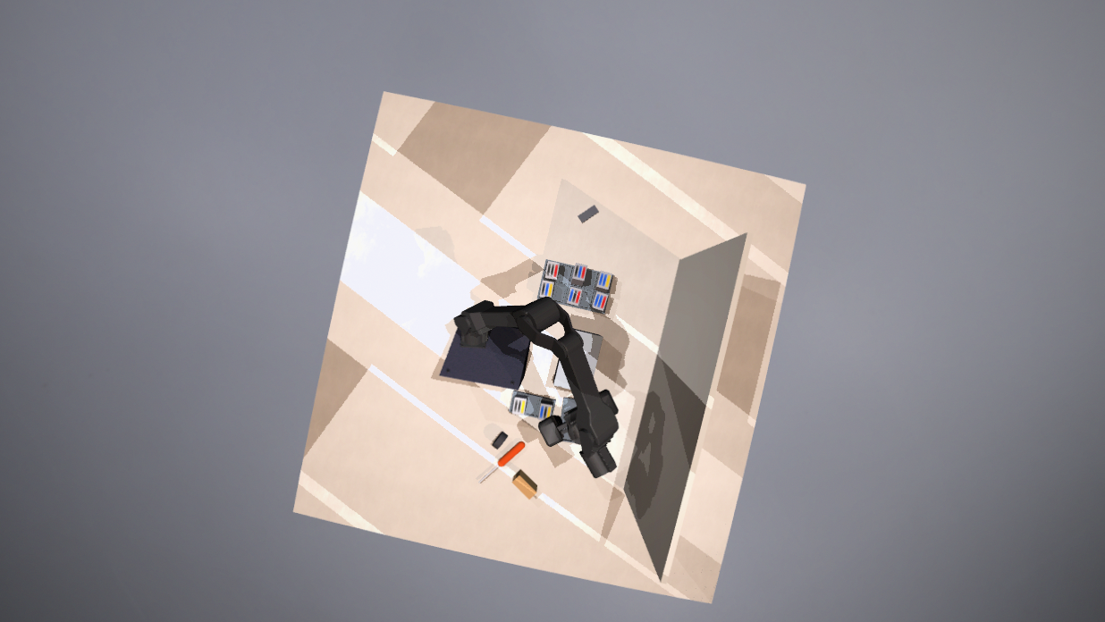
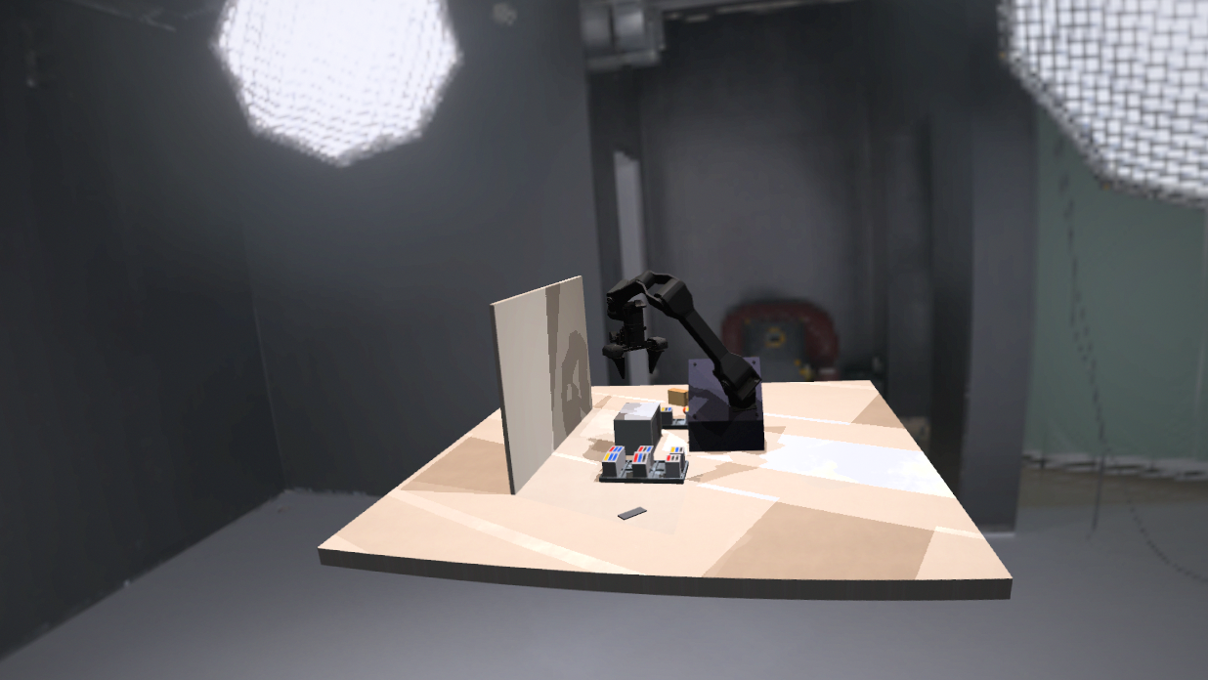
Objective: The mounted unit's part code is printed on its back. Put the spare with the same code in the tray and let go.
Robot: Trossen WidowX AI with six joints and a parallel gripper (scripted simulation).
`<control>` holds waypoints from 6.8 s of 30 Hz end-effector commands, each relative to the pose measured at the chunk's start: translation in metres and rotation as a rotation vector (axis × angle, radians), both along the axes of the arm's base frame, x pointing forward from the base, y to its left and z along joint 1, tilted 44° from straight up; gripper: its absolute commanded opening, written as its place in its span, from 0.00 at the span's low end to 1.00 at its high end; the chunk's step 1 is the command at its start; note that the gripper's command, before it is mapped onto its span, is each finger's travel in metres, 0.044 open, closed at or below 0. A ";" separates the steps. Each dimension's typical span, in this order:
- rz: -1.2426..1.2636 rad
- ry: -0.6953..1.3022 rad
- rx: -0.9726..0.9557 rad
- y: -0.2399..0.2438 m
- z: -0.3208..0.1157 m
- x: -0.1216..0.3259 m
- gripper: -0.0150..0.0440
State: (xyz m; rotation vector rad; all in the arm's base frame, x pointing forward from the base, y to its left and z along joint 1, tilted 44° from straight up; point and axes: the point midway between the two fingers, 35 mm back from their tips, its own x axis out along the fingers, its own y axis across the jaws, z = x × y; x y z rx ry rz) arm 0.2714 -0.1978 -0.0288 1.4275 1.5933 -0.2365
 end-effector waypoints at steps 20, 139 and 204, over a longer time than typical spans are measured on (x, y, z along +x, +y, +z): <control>-0.463 0.432 0.089 0.026 -0.087 -0.067 0.76; -0.464 0.433 0.087 -0.024 -0.039 -0.076 0.25; -0.464 0.426 0.086 -0.038 -0.066 0.024 0.25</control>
